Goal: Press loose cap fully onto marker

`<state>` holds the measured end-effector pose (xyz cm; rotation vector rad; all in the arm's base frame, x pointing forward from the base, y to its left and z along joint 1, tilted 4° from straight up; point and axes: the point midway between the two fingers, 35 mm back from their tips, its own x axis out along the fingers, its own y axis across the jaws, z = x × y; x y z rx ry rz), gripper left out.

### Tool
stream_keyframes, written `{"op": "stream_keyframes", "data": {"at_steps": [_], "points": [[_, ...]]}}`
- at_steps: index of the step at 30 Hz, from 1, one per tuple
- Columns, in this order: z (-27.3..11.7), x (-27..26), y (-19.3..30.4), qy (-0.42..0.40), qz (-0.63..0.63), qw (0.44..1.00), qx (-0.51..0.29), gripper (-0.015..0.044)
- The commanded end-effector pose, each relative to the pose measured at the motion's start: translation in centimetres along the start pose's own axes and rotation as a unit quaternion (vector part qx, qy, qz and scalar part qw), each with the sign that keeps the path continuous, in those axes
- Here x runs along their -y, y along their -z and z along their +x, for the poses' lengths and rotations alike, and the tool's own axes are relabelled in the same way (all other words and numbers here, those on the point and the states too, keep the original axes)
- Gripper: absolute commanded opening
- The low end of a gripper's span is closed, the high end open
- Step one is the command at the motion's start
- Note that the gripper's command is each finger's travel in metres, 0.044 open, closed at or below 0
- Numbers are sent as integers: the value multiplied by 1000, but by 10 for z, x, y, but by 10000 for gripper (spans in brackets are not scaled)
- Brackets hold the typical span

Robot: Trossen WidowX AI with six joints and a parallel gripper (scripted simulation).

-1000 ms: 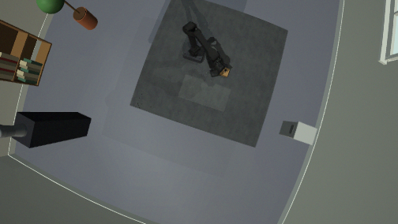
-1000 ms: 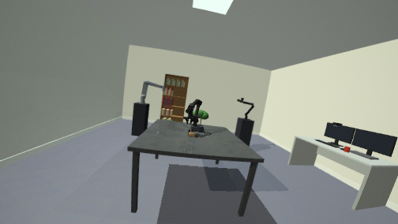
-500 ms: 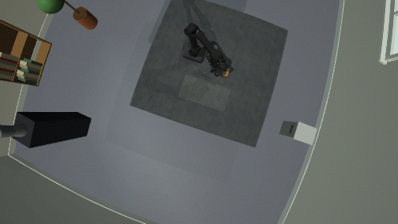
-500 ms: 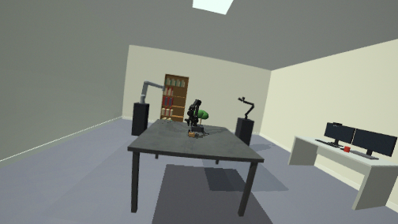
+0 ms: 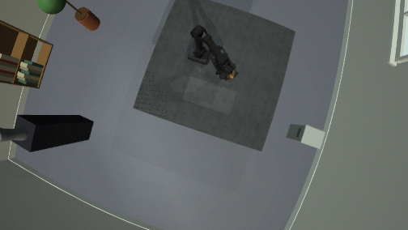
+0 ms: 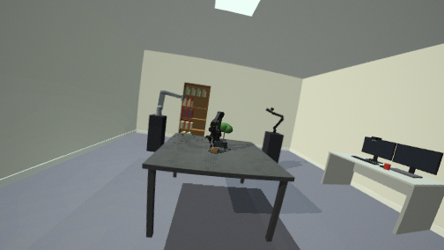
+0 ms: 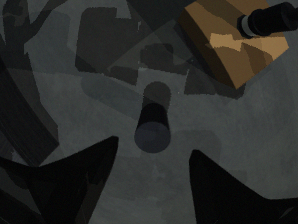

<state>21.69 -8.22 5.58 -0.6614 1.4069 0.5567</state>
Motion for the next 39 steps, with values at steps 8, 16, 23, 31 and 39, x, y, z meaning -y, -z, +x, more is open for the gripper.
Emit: {"op": "stream_keyframes", "data": {"at_steps": [8,16,23,31,39], "points": [[19,0,1,-2,1,1000,-2,242],[32,0,1,-2,1,1000,-3,242],[43,-1,2,-2,1,1000,-3,242],[55,-2,2,-2,1,1000,-3,242],[56,-2,3,-2,1,1000,-3,150]]}}
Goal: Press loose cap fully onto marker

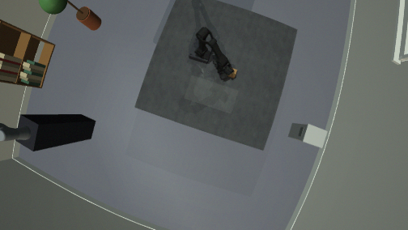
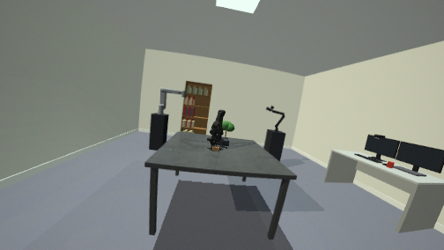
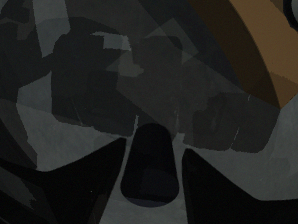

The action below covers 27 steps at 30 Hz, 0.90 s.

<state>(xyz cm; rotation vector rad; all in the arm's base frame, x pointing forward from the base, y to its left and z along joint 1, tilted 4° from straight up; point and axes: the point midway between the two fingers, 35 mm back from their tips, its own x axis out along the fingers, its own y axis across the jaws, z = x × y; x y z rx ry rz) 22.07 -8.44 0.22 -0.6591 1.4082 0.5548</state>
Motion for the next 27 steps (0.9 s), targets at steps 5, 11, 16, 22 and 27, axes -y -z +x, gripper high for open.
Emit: {"op": "stream_keyframes", "data": {"at_steps": [5,11,16,22,27], "points": [[2,-2,1,-2,0,1000,-2,116],[2,-1,1,-2,0,1000,-2,57],[-10,0,0,-1,0,1000,-2,0],[-28,1,0,-1,0,1000,-2,0],[-43,1,0,-1,0,1000,-2,0]]}}
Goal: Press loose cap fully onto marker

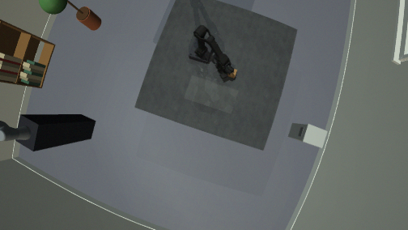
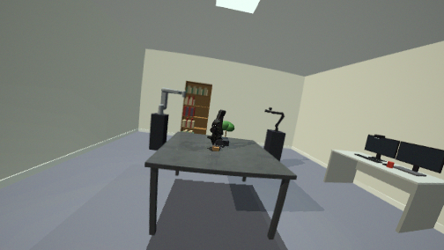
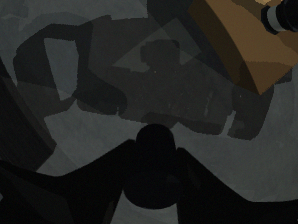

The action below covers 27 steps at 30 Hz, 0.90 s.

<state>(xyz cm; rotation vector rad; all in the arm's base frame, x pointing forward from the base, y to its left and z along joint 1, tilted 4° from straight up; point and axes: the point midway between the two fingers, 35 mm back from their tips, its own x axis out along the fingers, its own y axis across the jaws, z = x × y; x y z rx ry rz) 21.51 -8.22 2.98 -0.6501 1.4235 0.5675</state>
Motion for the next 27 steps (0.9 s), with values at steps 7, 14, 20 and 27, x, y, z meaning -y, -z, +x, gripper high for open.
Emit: {"op": "stream_keyframes", "data": {"at_steps": [7,14,20,27], "points": [[-31,2,-1,8,0,1000,2,0],[-34,6,-5,8,1,1000,3,0],[-43,15,-16,9,2,1000,4,0],[-51,24,-29,9,1,1000,4,0]]}}
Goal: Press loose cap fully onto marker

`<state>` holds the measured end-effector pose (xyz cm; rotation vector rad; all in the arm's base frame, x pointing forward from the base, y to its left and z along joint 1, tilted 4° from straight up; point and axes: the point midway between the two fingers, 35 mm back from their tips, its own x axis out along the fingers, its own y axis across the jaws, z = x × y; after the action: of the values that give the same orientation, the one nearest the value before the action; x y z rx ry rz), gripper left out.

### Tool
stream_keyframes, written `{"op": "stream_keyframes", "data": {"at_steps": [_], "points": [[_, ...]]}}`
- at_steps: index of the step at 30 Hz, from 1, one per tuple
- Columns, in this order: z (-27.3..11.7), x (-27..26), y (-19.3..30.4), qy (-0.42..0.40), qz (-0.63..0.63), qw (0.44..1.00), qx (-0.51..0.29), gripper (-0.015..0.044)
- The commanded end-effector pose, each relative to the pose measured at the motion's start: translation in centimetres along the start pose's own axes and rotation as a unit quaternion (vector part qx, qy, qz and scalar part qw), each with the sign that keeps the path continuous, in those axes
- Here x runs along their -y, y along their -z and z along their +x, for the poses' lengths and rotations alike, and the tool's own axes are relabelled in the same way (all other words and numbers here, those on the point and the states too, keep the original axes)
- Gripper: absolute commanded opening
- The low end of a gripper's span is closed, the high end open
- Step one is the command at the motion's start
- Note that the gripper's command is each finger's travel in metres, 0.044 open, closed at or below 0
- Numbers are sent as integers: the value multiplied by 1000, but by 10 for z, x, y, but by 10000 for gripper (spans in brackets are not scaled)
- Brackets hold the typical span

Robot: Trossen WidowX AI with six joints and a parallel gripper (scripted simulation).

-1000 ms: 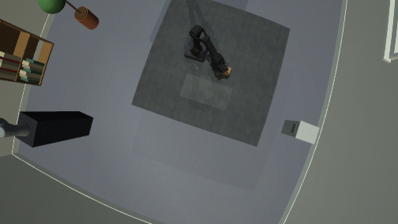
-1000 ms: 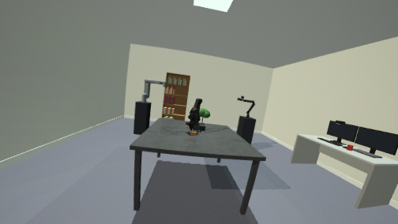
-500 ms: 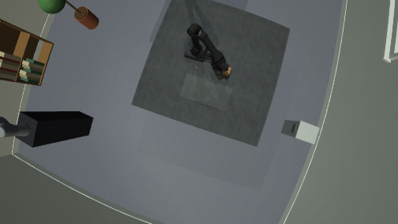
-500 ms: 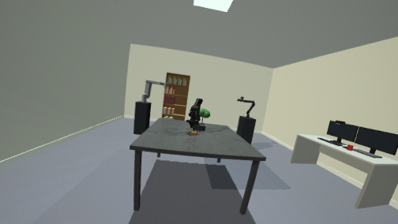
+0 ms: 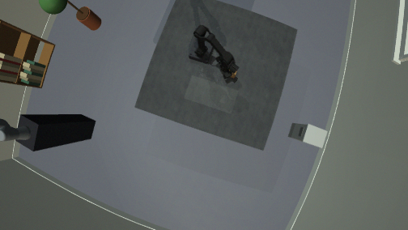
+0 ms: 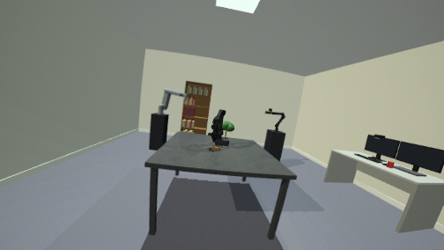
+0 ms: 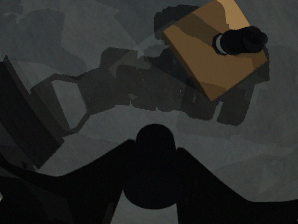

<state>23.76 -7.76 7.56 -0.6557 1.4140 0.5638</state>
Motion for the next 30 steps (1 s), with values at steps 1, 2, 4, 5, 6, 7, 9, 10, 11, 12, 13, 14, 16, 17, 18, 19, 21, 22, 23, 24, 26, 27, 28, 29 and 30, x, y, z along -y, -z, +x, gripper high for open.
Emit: {"op": "stream_keyframes", "data": {"at_steps": [1,2,4,5,6,7,9,10,11,12,13,14,16,17,18,19,21,22,23,24,26,27,28,29,30], "points": [[-8,9,-10,5,3,1000,1,0],[-10,10,-12,5,2,1000,1,0],[-12,13,-16,5,2,1000,2,0],[-13,14,-18,6,2,1000,2,0],[-14,15,-20,6,2,1000,2,0],[-16,17,-22,6,1,1000,3,0],[-18,19,-26,6,1,1000,3,0],[-19,20,-28,6,0,1000,3,0],[-20,21,-30,7,0,1000,4,0],[-22,22,-32,7,0,1000,4,0],[-23,23,-34,7,0,1000,4,0],[-24,24,-36,7,0,1000,4,0],[-26,26,-40,7,0,1000,4,0],[-27,27,-42,7,0,1000,4,0],[-28,28,-44,7,0,1000,4,0],[-29,29,-45,7,0,1000,4,0],[-32,31,-49,7,0,1000,4,0],[-33,32,-51,7,0,1000,4,0],[-34,33,-53,7,0,1000,4,0],[-35,33,-55,7,0,1000,4,0],[-37,35,-59,7,1,1000,4,0],[-38,36,-61,6,1,1000,4,0],[-39,37,-63,6,1,1000,4,0],[-40,37,-65,6,1,1000,4,0],[-41,38,-67,6,1,1000,4,0]]}}
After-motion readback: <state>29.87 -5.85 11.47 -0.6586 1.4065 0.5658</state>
